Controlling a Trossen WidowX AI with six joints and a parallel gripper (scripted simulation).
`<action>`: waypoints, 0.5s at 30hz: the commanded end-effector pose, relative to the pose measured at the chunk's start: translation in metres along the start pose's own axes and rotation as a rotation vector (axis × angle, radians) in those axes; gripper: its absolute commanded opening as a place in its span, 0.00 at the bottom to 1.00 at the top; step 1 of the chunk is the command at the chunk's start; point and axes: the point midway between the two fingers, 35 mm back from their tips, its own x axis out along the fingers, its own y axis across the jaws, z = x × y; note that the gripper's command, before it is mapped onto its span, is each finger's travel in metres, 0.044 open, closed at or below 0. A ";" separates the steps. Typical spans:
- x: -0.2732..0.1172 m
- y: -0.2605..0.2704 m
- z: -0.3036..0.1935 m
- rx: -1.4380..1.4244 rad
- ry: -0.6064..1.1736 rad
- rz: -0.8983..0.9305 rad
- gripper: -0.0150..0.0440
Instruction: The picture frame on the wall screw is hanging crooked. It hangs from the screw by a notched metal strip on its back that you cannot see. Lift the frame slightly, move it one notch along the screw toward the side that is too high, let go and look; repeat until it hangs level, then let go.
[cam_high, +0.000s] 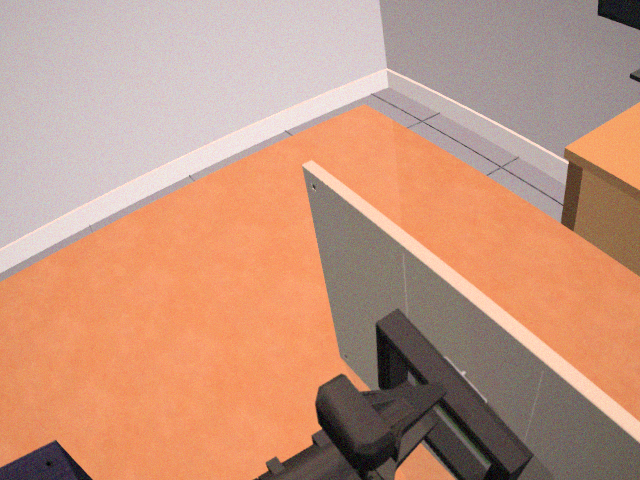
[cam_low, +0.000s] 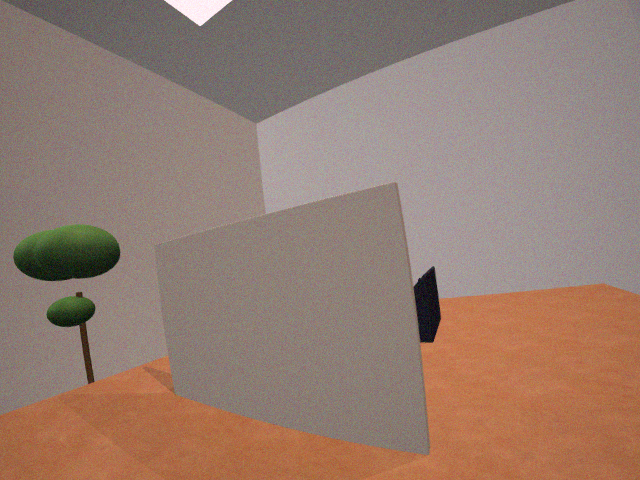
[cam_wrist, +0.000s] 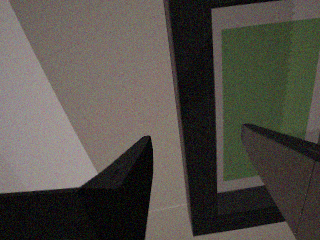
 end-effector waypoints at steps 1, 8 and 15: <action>0.007 -0.001 0.000 -0.004 -0.003 -0.002 0.69; 0.016 -0.001 0.000 -0.004 -0.003 -0.002 0.69; 0.017 -0.001 0.000 -0.004 -0.003 -0.002 0.69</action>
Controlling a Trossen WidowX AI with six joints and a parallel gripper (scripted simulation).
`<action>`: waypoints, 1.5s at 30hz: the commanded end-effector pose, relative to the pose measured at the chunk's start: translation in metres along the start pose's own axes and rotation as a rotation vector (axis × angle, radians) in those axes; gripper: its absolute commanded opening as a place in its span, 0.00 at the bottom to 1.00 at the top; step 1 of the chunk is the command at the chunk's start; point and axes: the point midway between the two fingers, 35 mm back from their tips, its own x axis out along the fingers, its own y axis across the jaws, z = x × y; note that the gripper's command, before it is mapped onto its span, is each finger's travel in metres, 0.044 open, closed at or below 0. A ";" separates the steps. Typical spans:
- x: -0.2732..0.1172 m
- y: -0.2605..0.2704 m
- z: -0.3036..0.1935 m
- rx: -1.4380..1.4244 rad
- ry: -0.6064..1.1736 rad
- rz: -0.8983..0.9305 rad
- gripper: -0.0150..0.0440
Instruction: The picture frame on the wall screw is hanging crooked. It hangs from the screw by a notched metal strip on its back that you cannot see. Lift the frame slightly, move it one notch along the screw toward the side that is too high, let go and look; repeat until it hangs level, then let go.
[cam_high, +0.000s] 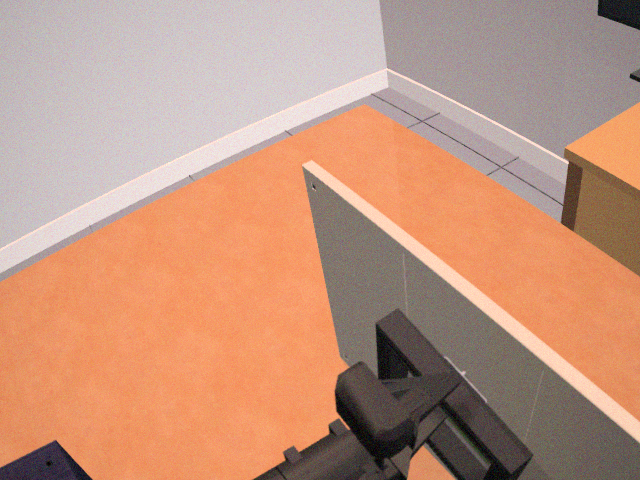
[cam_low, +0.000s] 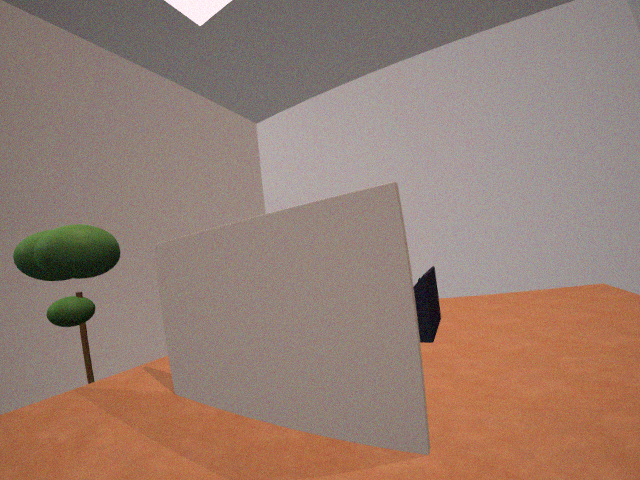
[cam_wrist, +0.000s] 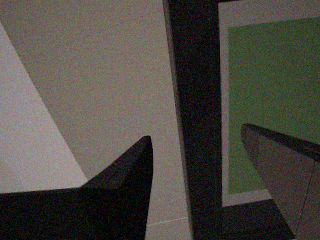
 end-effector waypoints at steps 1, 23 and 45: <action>0.001 0.000 0.000 -0.004 -0.003 -0.002 0.69; 0.001 0.000 0.000 -0.004 -0.003 -0.002 0.25; 0.001 0.004 0.000 -0.003 -0.003 -0.002 0.25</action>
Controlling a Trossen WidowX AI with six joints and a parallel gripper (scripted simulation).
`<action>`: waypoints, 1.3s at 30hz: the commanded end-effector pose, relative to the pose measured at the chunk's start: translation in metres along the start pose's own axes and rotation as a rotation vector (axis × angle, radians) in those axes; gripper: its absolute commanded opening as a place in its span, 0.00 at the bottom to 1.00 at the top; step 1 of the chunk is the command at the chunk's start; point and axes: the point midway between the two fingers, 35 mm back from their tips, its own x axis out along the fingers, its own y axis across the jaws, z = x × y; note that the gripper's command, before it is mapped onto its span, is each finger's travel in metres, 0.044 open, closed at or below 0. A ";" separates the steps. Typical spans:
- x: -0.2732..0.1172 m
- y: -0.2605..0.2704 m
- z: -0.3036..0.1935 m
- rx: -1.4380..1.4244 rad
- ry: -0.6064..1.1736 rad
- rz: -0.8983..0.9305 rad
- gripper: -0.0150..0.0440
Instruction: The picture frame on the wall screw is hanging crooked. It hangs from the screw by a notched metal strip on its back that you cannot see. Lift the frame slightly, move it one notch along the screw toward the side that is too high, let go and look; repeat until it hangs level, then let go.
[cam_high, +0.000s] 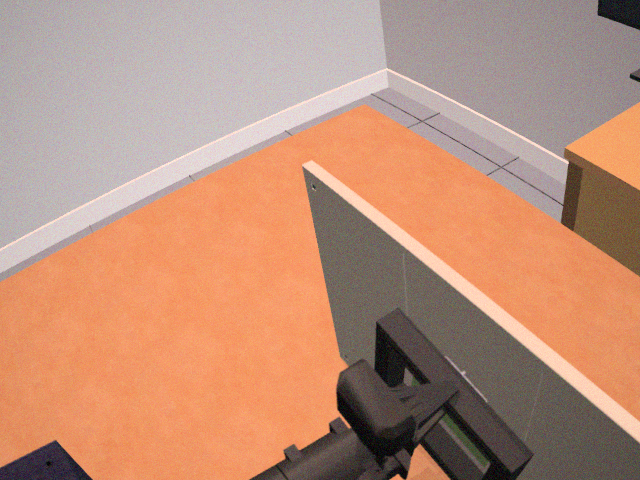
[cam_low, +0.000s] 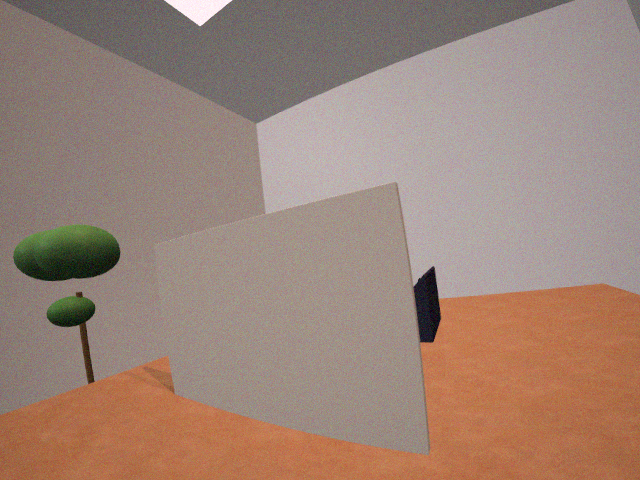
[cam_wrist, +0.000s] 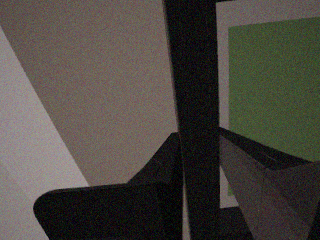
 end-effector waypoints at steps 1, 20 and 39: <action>0.000 0.004 0.000 -0.004 0.000 0.007 0.25; 0.000 0.008 0.000 -0.003 0.000 0.007 0.25; 0.000 0.008 -0.001 -0.003 0.000 0.007 0.25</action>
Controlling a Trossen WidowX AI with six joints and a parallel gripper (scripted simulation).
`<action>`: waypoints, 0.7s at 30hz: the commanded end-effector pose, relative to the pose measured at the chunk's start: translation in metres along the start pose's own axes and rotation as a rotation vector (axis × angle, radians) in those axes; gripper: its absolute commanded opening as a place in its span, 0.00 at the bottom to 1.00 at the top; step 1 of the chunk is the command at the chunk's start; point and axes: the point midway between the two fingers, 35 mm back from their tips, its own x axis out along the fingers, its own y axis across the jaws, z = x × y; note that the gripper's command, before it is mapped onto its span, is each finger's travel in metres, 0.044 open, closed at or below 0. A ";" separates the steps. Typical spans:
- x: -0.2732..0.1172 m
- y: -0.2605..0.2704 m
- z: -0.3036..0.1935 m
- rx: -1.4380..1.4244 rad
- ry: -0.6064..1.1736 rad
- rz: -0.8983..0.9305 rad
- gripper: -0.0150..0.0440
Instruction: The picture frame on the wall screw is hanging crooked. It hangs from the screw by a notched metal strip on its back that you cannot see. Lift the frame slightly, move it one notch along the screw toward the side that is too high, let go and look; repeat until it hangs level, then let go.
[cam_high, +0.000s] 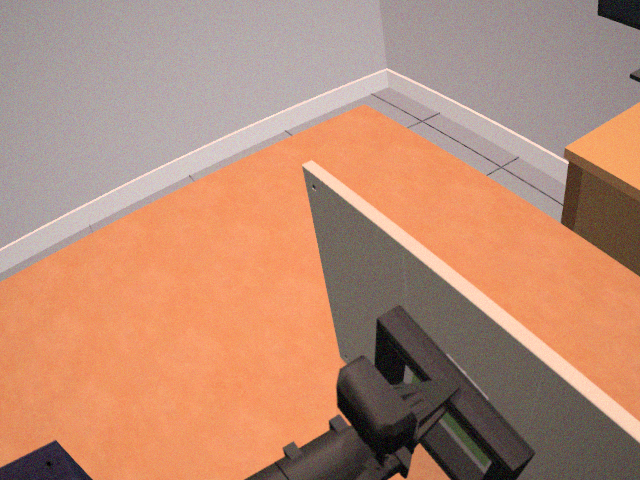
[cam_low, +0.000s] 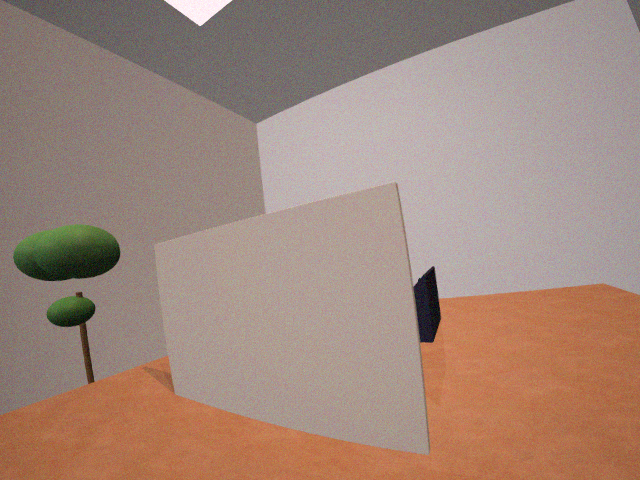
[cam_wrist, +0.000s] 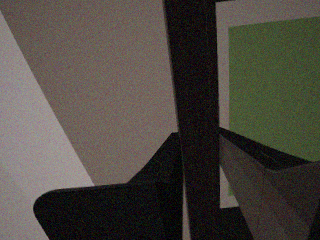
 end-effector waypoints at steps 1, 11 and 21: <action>0.000 0.003 -0.001 -0.003 0.003 0.009 0.25; 0.000 0.002 -0.002 -0.003 0.003 0.009 0.25; 0.000 0.002 -0.003 -0.003 0.003 0.009 0.25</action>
